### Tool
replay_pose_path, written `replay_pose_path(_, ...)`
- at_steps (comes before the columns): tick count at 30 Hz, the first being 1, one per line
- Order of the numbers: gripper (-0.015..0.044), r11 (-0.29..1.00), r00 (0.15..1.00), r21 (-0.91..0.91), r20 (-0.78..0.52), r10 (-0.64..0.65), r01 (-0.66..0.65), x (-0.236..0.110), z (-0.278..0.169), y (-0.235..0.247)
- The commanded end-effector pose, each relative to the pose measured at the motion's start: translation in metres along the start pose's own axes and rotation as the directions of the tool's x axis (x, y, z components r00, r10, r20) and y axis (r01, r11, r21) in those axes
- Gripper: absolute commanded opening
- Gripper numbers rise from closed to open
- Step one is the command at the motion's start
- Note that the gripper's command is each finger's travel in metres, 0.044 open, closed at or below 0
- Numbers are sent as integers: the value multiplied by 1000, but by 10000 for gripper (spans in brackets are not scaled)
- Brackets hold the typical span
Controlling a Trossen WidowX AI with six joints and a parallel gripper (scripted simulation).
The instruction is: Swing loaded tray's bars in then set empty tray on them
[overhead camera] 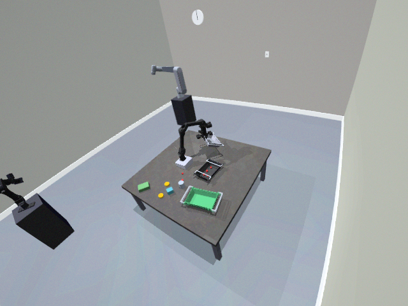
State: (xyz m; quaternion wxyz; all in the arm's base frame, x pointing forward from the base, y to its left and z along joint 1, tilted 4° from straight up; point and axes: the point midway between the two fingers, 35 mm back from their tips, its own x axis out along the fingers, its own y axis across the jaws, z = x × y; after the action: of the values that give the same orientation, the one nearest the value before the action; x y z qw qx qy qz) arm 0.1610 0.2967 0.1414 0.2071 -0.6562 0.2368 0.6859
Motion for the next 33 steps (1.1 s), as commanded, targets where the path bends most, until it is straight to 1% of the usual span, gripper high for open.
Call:
replay_pose_path(1, 0, 998, 1000, 51, -7, -20, 20, -5, -20, -3)
replay_pose_path(17, 0, 972, 1000, 236, -14, -23, 25, -7, -86, -1)
replay_pose_path(33, 0, 911, 1000, 412, -22, -22, 29, -8, -151, 14)
